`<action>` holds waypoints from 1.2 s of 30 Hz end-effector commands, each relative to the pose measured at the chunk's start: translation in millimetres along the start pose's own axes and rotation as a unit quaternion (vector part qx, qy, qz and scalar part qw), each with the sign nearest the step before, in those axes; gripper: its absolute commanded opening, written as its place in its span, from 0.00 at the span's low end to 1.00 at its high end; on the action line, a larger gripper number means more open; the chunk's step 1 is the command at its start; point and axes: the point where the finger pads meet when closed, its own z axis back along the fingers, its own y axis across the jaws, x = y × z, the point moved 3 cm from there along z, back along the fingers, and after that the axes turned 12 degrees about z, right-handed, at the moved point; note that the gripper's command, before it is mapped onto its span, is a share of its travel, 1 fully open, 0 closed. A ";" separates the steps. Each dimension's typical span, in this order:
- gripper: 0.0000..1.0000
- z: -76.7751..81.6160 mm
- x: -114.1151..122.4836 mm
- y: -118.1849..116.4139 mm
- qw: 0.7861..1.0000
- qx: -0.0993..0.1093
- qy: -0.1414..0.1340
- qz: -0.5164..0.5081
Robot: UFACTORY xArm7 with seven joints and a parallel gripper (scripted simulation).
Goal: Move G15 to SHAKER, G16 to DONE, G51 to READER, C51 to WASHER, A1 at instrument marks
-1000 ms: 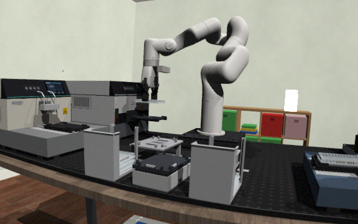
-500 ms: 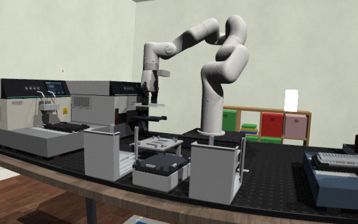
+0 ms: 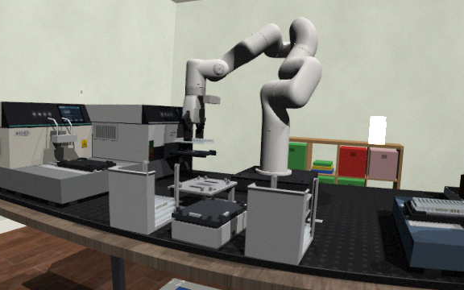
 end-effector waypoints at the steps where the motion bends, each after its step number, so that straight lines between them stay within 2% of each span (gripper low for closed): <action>1: 0.00 -2.6 1.6 -0.2 1.000 0.000 -0.002 0.000; 20: 0.00 -2.4 1.5 -0.2 1.000 0.000 -0.002 0.000; 36: 0.00 -20.7 1.5 -0.2 1.000 0.000 -0.002 0.000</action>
